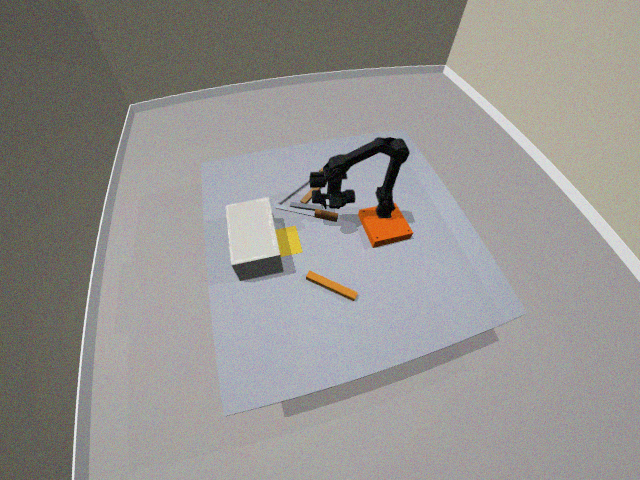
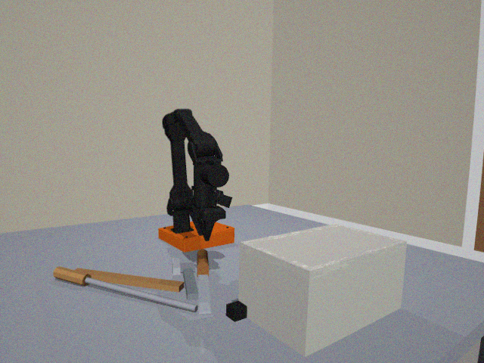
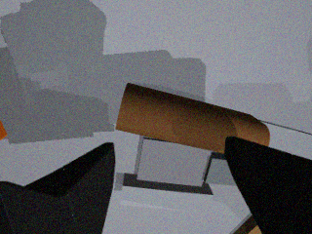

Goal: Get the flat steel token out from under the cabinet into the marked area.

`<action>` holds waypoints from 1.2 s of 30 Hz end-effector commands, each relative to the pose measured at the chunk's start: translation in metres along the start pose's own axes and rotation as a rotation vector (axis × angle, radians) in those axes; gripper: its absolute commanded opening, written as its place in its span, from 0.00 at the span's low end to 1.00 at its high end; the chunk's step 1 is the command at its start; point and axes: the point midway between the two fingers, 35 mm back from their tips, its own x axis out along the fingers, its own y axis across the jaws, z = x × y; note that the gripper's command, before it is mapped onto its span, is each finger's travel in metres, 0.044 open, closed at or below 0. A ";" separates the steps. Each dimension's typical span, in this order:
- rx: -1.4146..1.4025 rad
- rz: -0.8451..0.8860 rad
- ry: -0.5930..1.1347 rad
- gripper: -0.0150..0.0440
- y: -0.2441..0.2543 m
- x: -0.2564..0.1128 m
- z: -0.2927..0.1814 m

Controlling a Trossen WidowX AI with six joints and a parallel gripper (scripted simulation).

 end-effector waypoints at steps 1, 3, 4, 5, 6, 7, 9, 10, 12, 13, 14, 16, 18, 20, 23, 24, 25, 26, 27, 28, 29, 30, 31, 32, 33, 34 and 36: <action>-0.038 0.001 0.003 0.71 0.000 0.000 0.000; -0.054 0.001 0.003 0.71 0.000 0.000 0.000; -0.061 0.001 0.003 0.71 0.000 0.000 0.000; -0.069 0.001 0.003 0.71 0.000 0.000 0.000; -0.077 0.001 0.003 0.71 0.000 0.000 0.000; -0.085 0.001 0.003 0.71 0.000 0.000 0.000; -0.101 0.001 0.003 0.71 0.000 0.000 0.000; -0.109 0.001 0.003 0.71 0.000 0.000 0.000; -0.124 0.001 0.003 0.71 0.000 0.000 0.000; -0.132 0.001 0.003 0.71 0.000 0.000 0.000; -0.140 0.001 0.003 0.71 0.000 0.000 0.000; -0.156 0.001 0.003 0.71 0.000 0.000 0.000; -0.172 0.001 0.003 0.71 0.000 0.000 0.000; -0.188 0.001 0.003 0.71 0.000 0.000 0.000; -0.211 0.001 0.003 0.71 0.000 0.000 0.000; -0.219 0.001 0.003 0.71 0.000 0.000 0.000; -0.227 0.001 0.003 0.71 0.000 0.000 0.000; -0.235 0.001 0.003 0.71 0.000 0.000 0.000; -0.243 0.001 0.003 0.71 0.000 0.000 0.000; -0.251 0.002 0.003 0.71 0.000 0.000 0.000; -0.258 0.002 0.003 0.71 0.000 0.000 0.000; -0.266 0.002 0.003 0.71 0.000 0.000 0.000; -0.274 0.002 0.003 0.71 0.000 0.000 0.000; -0.282 0.002 0.003 0.71 0.000 0.000 0.000; -0.290 0.002 0.003 0.71 0.000 0.000 0.000; -0.298 0.002 0.003 0.71 0.000 0.000 0.000; -0.314 0.002 0.003 0.71 0.000 0.000 0.000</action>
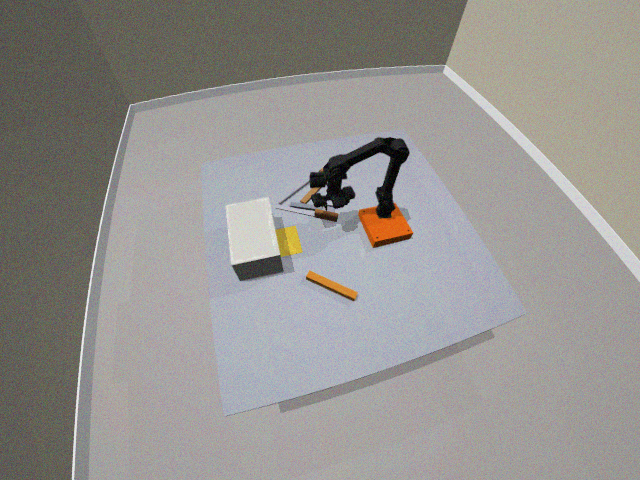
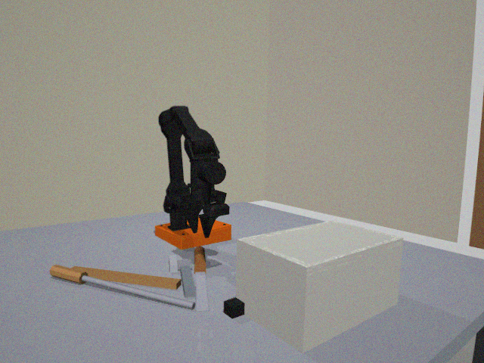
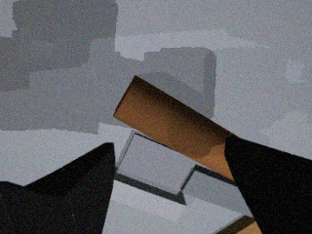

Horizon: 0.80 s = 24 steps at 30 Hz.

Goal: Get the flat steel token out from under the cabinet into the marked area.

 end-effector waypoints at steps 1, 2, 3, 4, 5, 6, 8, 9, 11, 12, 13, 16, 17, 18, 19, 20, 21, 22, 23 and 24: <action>-0.038 0.002 0.003 0.71 0.000 0.000 0.000; -0.046 0.002 0.003 0.71 0.000 0.000 0.000; -0.054 0.002 0.003 0.71 0.000 0.000 0.000; -0.061 0.002 0.003 0.71 0.000 0.000 0.000; -0.069 0.002 0.003 0.71 0.000 0.000 0.000; -0.077 0.002 0.003 0.71 0.000 0.000 0.000; -0.093 0.002 0.003 0.71 0.000 0.000 0.000; -0.101 0.002 0.003 0.71 0.000 0.000 0.000; -0.117 0.002 0.003 0.71 0.000 0.000 0.000; -0.124 0.002 0.003 0.71 0.000 0.000 0.000; -0.132 0.002 0.003 0.71 0.000 0.000 0.000; -0.156 0.002 0.002 0.71 0.000 0.000 0.000; -0.164 0.002 0.002 0.71 0.000 0.000 0.000; -0.172 0.002 0.002 0.71 0.000 0.000 0.000; -0.180 0.002 0.002 0.71 0.000 0.000 0.000; -0.188 0.002 0.002 0.71 0.000 0.000 0.000; -0.195 0.002 0.002 0.71 0.000 0.000 0.000; -0.203 0.002 0.002 0.71 0.000 0.000 0.000; -0.211 0.002 0.002 0.71 0.000 0.000 0.000; -0.219 0.002 0.002 0.71 0.000 0.000 0.000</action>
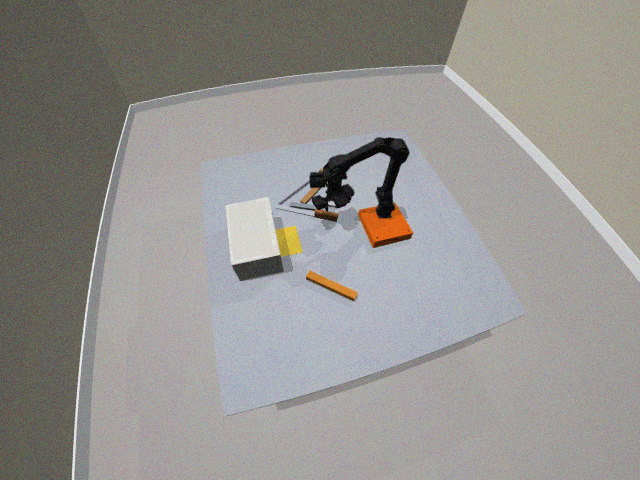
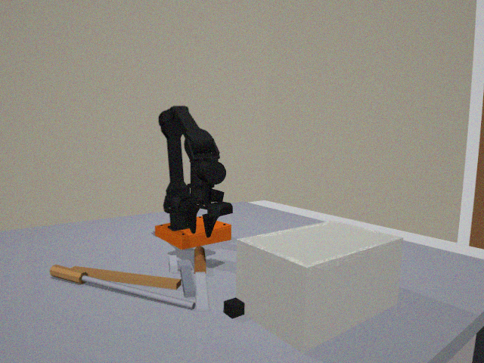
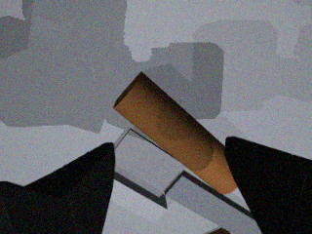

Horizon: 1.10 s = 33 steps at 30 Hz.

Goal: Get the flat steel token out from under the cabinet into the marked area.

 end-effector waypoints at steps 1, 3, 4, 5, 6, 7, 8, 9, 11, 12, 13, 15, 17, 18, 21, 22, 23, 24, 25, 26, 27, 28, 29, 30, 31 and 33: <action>-0.038 0.002 0.002 0.71 0.000 0.000 0.000; -0.054 0.002 0.002 0.71 0.000 0.000 0.000; -0.061 0.002 0.002 0.71 0.000 0.000 0.000; -0.069 0.002 0.002 0.71 0.000 0.000 0.000; -0.077 0.002 0.002 0.71 0.000 0.000 0.000; -0.085 0.002 0.002 0.71 0.000 0.000 0.000; -0.093 0.002 0.002 0.71 0.000 0.000 0.000; -0.101 0.002 0.002 0.71 0.000 0.000 0.000; -0.117 0.002 0.002 0.71 0.000 0.000 0.000; -0.125 0.002 0.002 0.71 0.000 0.000 0.000; -0.132 0.002 0.002 0.71 0.000 0.000 0.000; -0.148 0.002 0.002 0.71 0.000 0.000 0.000; -0.164 0.002 0.002 0.71 0.000 0.000 0.000; -0.172 0.002 0.002 0.71 0.000 0.000 0.000; -0.195 0.003 0.002 0.71 0.000 0.000 0.000; -0.203 0.003 0.002 0.71 0.000 0.000 0.000; -0.211 0.003 0.002 0.71 0.000 0.000 0.000; -0.219 0.003 0.002 0.71 0.000 0.000 0.000; -0.227 0.003 0.002 0.71 0.000 0.000 0.000; -0.235 0.003 0.002 0.71 0.000 0.000 0.000; -0.243 0.003 0.002 0.71 0.000 0.000 0.000; -0.251 0.003 0.002 0.71 0.000 0.000 0.000; -0.258 0.003 0.002 0.71 0.000 0.000 0.000; -0.266 0.003 0.002 0.71 0.000 0.000 0.000; -0.274 0.003 0.002 0.71 0.000 0.000 0.000; -0.290 0.003 0.002 0.71 0.000 0.000 0.000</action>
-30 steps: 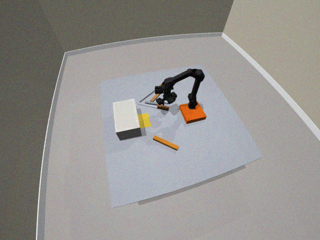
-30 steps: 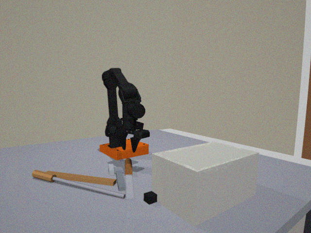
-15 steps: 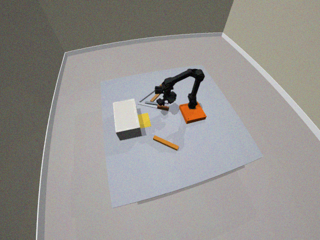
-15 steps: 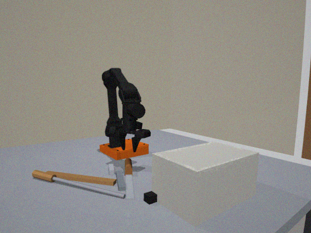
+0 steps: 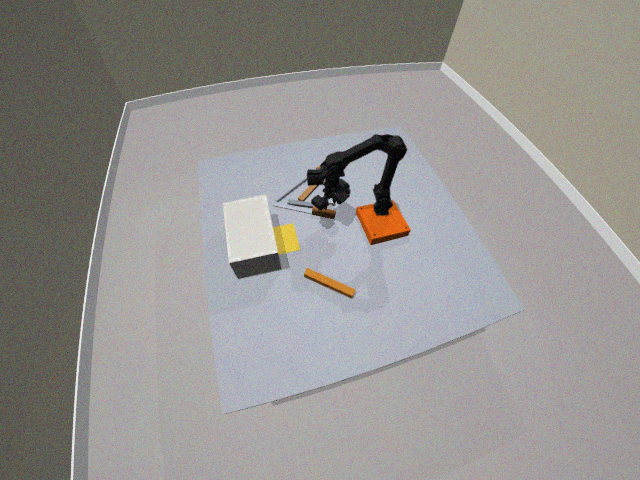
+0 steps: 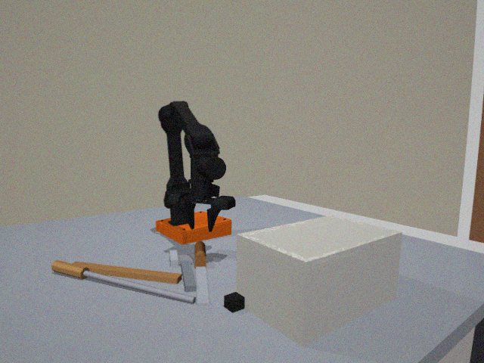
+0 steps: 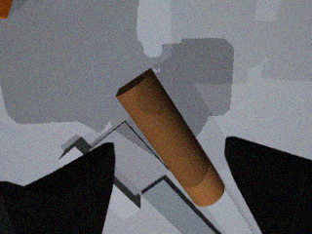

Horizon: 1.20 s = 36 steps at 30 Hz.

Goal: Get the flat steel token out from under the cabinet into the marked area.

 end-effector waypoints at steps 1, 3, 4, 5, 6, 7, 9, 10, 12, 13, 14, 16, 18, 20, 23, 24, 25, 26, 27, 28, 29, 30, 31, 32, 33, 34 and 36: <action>-0.038 0.003 0.002 0.71 0.000 0.000 0.000; -0.054 0.003 0.001 0.71 0.000 0.000 0.000; -0.061 0.003 0.001 0.71 0.000 0.000 0.000; -0.069 0.003 0.001 0.71 0.000 0.000 0.000; -0.077 0.003 0.001 0.71 0.000 0.000 0.000; -0.085 0.003 0.001 0.71 0.000 0.000 0.000; -0.101 0.003 0.001 0.71 0.000 0.000 0.000; -0.109 0.003 0.001 0.71 0.000 0.000 0.000; -0.125 0.003 0.001 0.71 0.000 0.000 0.000; -0.132 0.003 0.001 0.71 0.000 0.000 0.000; -0.140 0.003 0.001 0.71 0.000 0.000 0.000; -0.156 0.003 0.001 0.71 0.000 0.000 0.000; -0.172 0.003 0.001 0.71 0.000 0.000 0.000; -0.188 0.003 0.001 0.71 0.000 0.000 0.000; -0.211 0.003 0.001 0.71 0.000 0.000 0.000; -0.219 0.003 0.001 0.71 0.000 0.000 0.000; -0.227 0.003 0.001 0.71 0.000 0.000 0.000; -0.235 0.003 0.001 0.71 0.000 0.000 0.000; -0.243 0.003 0.001 0.71 0.000 0.000 0.000; -0.251 0.003 0.001 0.71 0.000 0.000 0.000; -0.259 0.003 0.001 0.71 0.000 0.000 0.000; -0.266 0.003 0.001 0.71 0.000 0.000 0.000; -0.274 0.003 0.001 0.71 0.000 0.000 0.000; -0.282 0.003 0.001 0.71 0.000 0.000 0.000; -0.290 0.003 0.001 0.71 0.000 0.000 0.000; -0.298 0.003 0.001 0.71 0.000 0.000 0.000; -0.314 0.003 0.001 0.71 0.000 0.000 0.000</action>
